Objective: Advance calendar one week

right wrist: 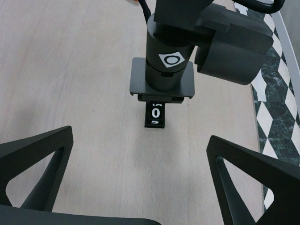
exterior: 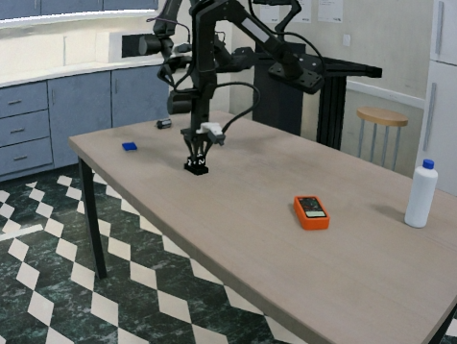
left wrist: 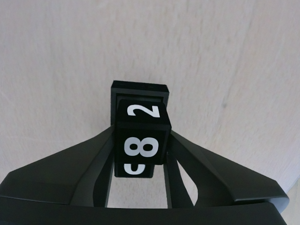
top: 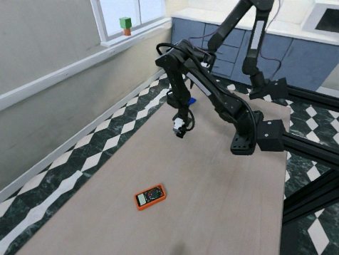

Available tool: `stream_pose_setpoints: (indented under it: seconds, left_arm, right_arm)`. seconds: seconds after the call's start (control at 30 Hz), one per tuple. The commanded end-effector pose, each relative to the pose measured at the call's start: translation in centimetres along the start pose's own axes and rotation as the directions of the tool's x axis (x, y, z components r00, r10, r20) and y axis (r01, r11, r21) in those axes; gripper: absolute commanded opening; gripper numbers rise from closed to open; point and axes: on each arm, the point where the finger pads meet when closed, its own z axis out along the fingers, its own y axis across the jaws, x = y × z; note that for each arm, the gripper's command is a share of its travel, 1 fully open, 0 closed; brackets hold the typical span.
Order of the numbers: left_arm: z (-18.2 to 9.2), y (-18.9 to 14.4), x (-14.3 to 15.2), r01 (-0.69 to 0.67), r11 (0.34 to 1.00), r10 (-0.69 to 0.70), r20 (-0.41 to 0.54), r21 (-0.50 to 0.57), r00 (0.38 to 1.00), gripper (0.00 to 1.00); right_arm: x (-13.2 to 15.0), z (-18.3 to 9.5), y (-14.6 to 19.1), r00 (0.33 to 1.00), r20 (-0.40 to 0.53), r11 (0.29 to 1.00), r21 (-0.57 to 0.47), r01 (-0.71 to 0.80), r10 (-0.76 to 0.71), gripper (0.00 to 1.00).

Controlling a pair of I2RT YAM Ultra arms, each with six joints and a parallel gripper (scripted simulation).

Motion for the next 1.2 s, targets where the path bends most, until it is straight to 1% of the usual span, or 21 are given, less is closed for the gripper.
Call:
stream_pose_setpoints:
  seconds: [0.0, 0.27, 0.57, 0.63, 0.7, 0.73, 0.87, 0.9, 0.97, 1.03, 1.1, 1.17]
  left_arm:
    - [0.5, 0.0, 0.6, -0.012, 1.000, 0.012, -0.013, 0.011, 1.000, 0.26]
    - [2.3, 0.1, -0.1, 0.009, 1.000, -0.009, 0.011, 0.001, 1.000, 0.26]
    - [2.3, 0.4, -0.2, 0.033, 0.999, -0.033, 0.007, -0.001, 0.999, 0.26]
    - [1.4, -0.3, 0.2, 0.031, 0.999, -0.031, 0.007, 0.012, 0.999, 0.26]
    - [1.3, 0.0, 0.3, 0.024, 1.000, -0.024, 0.007, 0.001, 1.000, 0.49]
    - [0.9, -0.4, 0.4, 0.025, 1.000, -0.025, 0.004, 0.010, 1.000, 0.57]
    - [-1.5, -0.5, 0.3, 0.026, 1.000, -0.026, 0.004, 0.017, 1.000, 0.57]
    - [-1.7, -0.4, 0.3, 0.028, 0.999, -0.028, 0.002, 0.022, 1.000, 0.65]
    - [-2.3, -0.1, 0.3, 0.026, 1.000, -0.026, 0.004, 0.016, 1.000, 0.65]
    - [-2.3, -0.1, 0.3, 0.026, 1.000, -0.026, 0.004, 0.016, 1.000, 0.65]
    - [-3.4, -0.1, 0.2, 0.026, 1.000, -0.026, 0.004, 0.017, 1.000, 0.65]
    - [-5.2, 0.0, 0.2, 0.026, 1.000, -0.026, 0.004, 0.017, 1.000, 0.65]
  right_arm:
    - [-1.5, -1.0, -1.3, 0.999, 0.029, 0.999, 0.037, 0.031, -0.032, 1.00]
    - [-1.5, -1.0, -1.3, 0.999, 0.029, 0.999, 0.037, 0.031, -0.032, 1.00]
    - [-1.5, -1.0, -1.3, 0.999, 0.029, 0.999, 0.037, 0.031, -0.033, 1.00]
    - [-1.5, -1.0, -1.3, 0.999, 0.029, 0.999, 0.037, 0.031, -0.033, 1.00]
    - [-1.5, -1.0, -1.3, 0.999, 0.029, 0.999, 0.037, 0.031, -0.033, 1.00]
    - [-1.5, -1.0, -1.3, 0.999, 0.029, 0.999, 0.037, 0.031, -0.033, 1.00]
    - [-1.5, -1.0, -1.3, 0.999, 0.029, 0.999, 0.037, 0.031, -0.033, 1.00]
    - [-1.5, -1.0, -1.3, 0.999, 0.029, 0.999, 0.037, 0.031, -0.033, 1.00]
    - [-1.5, -1.0, -1.3, 0.999, 0.029, 0.999, 0.037, 0.031, -0.033, 1.00]
    - [-1.5, -1.0, -1.3, 0.999, 0.029, 0.999, 0.037, 0.031, -0.033, 1.00]
    - [-1.5, -1.0, -1.3, 0.999, 0.029, 0.999, 0.038, 0.031, -0.033, 1.00]
    - [-1.5, -1.0, -1.3, 0.999, 0.029, 0.999, 0.038, 0.031, -0.033, 1.00]
